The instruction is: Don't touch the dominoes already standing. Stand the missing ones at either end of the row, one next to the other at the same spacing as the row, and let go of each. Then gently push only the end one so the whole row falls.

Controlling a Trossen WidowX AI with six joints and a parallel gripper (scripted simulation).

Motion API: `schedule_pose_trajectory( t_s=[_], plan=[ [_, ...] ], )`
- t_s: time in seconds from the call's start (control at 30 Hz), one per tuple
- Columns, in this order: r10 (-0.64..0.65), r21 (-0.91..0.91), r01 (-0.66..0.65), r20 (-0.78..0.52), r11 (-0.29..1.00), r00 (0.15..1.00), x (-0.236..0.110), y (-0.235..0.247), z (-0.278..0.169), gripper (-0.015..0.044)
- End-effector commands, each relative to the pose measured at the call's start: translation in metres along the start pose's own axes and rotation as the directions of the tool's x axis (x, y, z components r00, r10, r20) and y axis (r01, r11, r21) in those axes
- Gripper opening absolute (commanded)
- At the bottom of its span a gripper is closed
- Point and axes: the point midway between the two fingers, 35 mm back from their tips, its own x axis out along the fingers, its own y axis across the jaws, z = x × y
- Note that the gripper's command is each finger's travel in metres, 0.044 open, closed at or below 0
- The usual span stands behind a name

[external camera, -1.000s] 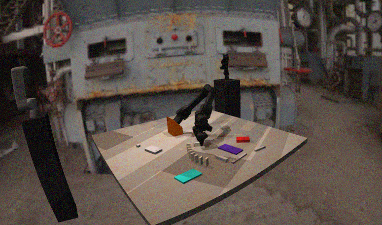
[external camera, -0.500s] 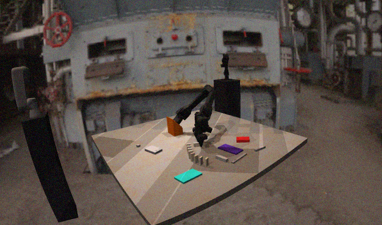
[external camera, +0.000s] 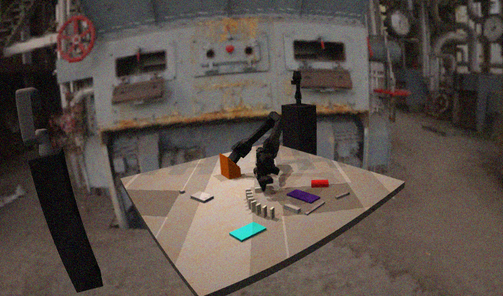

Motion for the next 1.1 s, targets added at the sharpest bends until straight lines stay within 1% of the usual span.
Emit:
schedule_pose_trajectory(
  t_s=[0.0,0.07,0.1,0.3,0.37,0.57,0.63,0.77,0.87,0.97,1.07],
  plan=[
    [0.0,0.003,0.0,0.005,1.0,1.0,0.0,0.0,0.001,0.0025],
    [0.0,0.003,0.0,0.005,1.0,1.0,-0.002,0.0,0.0,0.0025],
    [0.0,0.003,0.0,0.004,1.0,1.0,-0.009,0.0,0.0,0.0025],
    [-0.001,0.004,0.001,0.001,1.0,1.0,-0.093,-0.003,-0.006,0.0025],
    [-0.001,0.004,0.001,0.0,1.0,1.0,-0.112,-0.004,-0.008,0.0025],
    [-0.001,0.014,0.001,-0.001,1.0,1.0,-0.115,-0.002,-0.006,0.0025],
    [-0.002,0.096,0.002,-0.003,0.995,1.0,-0.118,0.009,0.009,0.0025],
    [-0.003,0.344,0.005,-0.007,0.939,1.0,-0.122,0.047,0.049,0.0025],
    [-0.003,0.516,0.006,-0.007,0.856,1.0,-0.123,0.08,0.074,0.0025],
    [-0.002,0.668,0.005,-0.006,0.744,1.0,-0.122,0.114,0.093,0.0025],
    [0.0,0.76,0.003,-0.004,0.65,1.0,-0.121,0.138,0.103,0.0025]
  ],
)
